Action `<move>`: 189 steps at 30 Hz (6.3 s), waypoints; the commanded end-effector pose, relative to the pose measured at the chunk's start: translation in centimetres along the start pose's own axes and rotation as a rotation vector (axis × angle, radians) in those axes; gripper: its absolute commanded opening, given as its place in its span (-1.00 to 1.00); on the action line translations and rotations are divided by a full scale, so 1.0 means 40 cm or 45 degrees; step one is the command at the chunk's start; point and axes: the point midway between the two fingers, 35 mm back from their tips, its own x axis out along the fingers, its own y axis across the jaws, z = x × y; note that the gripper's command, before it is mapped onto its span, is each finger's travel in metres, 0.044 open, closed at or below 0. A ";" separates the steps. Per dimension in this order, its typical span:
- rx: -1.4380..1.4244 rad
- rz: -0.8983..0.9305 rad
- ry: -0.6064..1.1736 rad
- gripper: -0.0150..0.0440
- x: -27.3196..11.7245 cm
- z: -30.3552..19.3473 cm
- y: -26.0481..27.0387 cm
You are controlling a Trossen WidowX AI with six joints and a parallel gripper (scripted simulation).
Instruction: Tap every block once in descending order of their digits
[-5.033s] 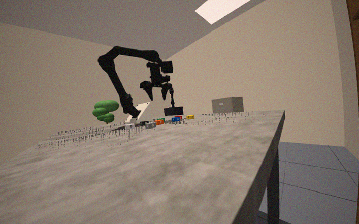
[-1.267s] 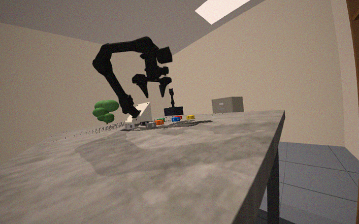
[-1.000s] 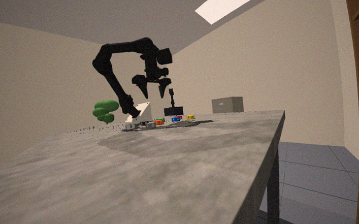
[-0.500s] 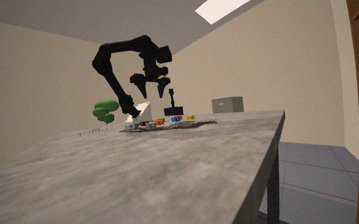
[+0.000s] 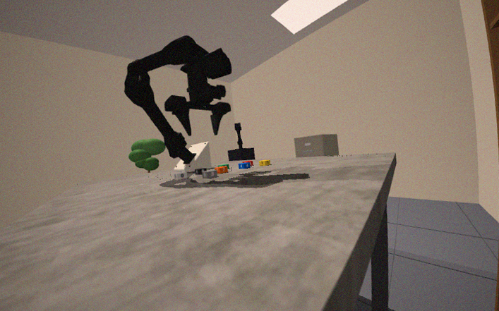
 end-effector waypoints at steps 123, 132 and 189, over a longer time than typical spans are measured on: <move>-0.010 -0.008 0.005 -0.42 0.204 -0.294 0.076; -0.010 -0.007 0.005 -0.42 0.226 -0.294 0.076; -0.007 0.000 0.002 -0.42 0.024 -0.117 0.174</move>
